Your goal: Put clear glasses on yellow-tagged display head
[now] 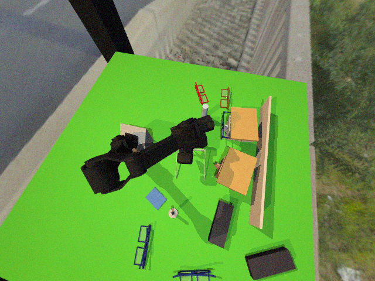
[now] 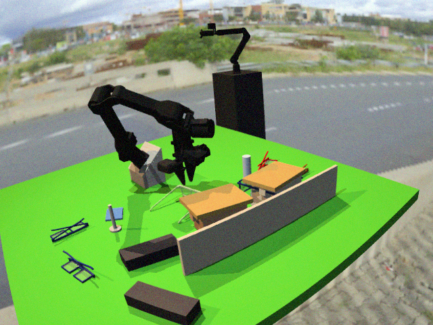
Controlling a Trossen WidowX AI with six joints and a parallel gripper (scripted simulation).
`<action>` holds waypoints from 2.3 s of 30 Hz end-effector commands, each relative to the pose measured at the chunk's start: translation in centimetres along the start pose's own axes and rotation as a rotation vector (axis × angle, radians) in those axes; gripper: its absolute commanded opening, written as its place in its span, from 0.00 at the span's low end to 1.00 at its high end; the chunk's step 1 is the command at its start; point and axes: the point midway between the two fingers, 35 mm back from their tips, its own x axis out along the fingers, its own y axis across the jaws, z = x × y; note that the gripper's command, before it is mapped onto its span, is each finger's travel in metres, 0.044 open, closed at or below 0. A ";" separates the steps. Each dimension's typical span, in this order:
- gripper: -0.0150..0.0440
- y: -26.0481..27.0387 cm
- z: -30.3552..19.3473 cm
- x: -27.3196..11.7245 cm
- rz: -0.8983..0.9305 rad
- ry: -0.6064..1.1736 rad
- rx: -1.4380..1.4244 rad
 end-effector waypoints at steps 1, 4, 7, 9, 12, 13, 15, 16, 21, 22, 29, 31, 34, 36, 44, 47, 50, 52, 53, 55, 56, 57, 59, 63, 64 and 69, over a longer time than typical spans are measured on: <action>0.49 0.0 -0.2 1.0 -0.008 0.006 -0.012; 0.49 0.0 -0.2 1.5 -0.008 0.006 -0.012; 0.49 0.0 -0.2 2.0 -0.009 0.006 -0.012; 0.49 0.0 -0.2 2.3 -0.009 0.006 -0.012; 0.49 0.0 -0.2 2.8 -0.009 0.006 -0.012; 0.49 0.0 -0.2 2.9 -0.009 0.006 -0.012; 0.49 0.0 -0.3 3.3 -0.010 0.007 -0.012; 0.49 0.0 -0.3 3.4 -0.010 0.007 -0.012; 0.49 -0.1 -0.4 4.2 -0.011 0.007 -0.012; 0.49 -0.1 -0.4 4.3 -0.011 0.007 -0.012; 0.48 -0.1 -0.2 4.2 -0.005 0.002 -0.001; 0.46 -0.1 -0.2 4.2 -0.005 0.002 -0.001; 0.42 -0.1 -0.2 4.2 -0.005 0.002 -0.001; 0.40 -0.1 -0.2 4.2 -0.005 0.002 -0.001; 0.31 -0.1 -0.2 4.2 -0.005 0.002 -0.001; 0.28 -0.1 -0.2 4.2 -0.005 0.002 -0.001; 0.25 -0.1 -0.2 4.2 -0.005 0.002 -0.001; 0.25 -0.1 -0.2 4.2 -0.005 0.002 -0.001; 0.25 -0.1 -0.2 4.2 -0.005 0.002 -0.001; 0.25 -0.1 -0.1 3.8 -0.004 0.002 -0.002; 0.25 -0.1 -0.1 3.5 -0.004 0.002 -0.002; 0.25 0.0 0.0 3.2 -0.003 0.002 -0.003; 0.25 0.0 0.1 2.1 -0.002 0.002 -0.004; 0.25 0.1 0.1 -0.6 -0.001 0.003 -0.008; 0.25 0.2 0.1 -1.3 -0.001 0.004 -0.009; 0.25 0.2 -0.1 -4.3 -0.005 0.006 -0.012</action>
